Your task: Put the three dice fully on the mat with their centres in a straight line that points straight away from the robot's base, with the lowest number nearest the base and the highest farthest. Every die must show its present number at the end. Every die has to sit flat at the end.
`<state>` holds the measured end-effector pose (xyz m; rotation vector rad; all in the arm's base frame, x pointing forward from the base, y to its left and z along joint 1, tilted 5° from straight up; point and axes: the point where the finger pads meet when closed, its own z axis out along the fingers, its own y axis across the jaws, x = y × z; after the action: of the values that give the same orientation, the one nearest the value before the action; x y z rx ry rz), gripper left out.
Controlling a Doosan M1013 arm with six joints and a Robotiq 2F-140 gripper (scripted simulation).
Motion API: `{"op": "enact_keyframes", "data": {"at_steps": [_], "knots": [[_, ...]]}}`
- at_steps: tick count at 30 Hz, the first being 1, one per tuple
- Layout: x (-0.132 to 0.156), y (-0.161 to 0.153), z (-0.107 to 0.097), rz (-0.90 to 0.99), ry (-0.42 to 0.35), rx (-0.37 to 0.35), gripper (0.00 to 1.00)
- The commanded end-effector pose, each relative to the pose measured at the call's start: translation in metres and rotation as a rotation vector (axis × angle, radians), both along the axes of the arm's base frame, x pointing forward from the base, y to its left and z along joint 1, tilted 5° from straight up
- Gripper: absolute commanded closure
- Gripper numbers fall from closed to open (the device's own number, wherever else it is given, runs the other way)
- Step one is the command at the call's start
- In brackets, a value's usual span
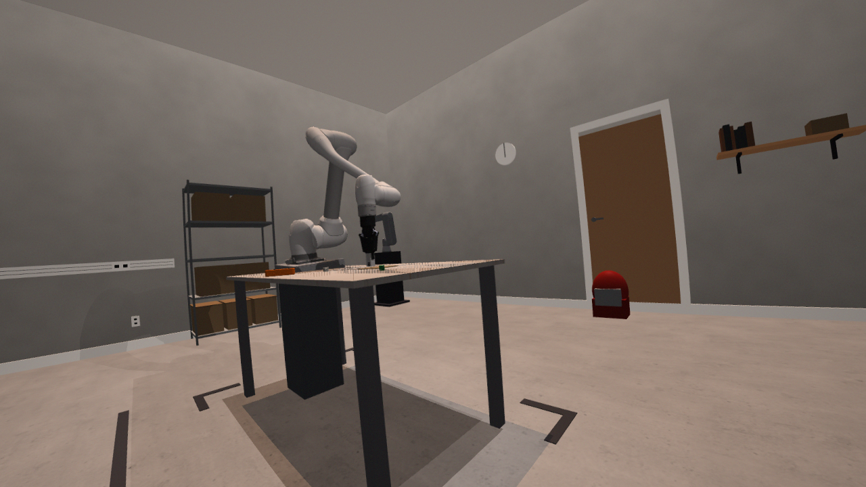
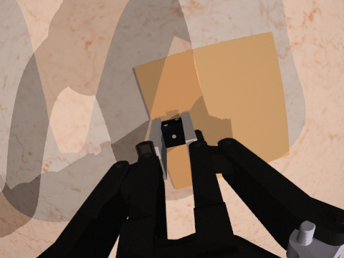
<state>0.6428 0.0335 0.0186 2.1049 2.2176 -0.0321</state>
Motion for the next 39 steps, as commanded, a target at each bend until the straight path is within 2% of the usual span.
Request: {"op": "enact_keyframes", "data": {"at_steps": [1,39], "knots": [[0.0005,0.0002,0.0007,0.0,-0.001,0.0,0.82],[0.0007,-0.0002,-0.0043,0.0,-0.001,0.0,0.82]]}}
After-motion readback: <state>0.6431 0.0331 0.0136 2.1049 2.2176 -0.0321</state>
